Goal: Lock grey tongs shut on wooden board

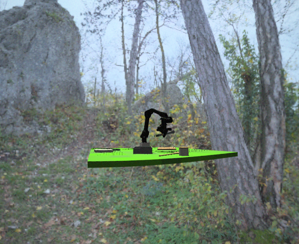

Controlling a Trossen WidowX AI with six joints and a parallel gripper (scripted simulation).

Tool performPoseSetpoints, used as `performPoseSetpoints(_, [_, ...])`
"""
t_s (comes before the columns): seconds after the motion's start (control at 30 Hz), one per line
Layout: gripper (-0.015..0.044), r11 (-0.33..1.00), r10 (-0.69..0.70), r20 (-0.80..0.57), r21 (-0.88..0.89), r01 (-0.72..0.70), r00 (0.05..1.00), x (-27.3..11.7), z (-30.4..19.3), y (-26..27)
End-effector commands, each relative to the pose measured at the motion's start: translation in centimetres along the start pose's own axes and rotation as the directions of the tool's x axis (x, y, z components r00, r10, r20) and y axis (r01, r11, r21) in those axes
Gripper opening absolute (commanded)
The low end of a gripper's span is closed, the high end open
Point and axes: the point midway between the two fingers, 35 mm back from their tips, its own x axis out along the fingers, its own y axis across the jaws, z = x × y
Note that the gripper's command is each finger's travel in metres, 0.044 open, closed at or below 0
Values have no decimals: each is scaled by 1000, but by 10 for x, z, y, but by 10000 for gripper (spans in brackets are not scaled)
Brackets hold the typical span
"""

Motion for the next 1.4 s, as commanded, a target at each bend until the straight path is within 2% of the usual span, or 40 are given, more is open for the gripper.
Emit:
performPoseSetpoints(0.0, [-150,999,3,-7,-50,-3,1000,-2,-26,0])
performPoseSetpoints(0.27, [-150,989,1,-9,-146,-2,1000,-2,-70,-8])
performPoseSetpoints(0.67, [-150,975,1,-13,-222,-3,1000,-3,-100,-17])
performPoseSetpoints(1.37, [-150,872,7,-32,-488,-21,999,-7,-208,-78])
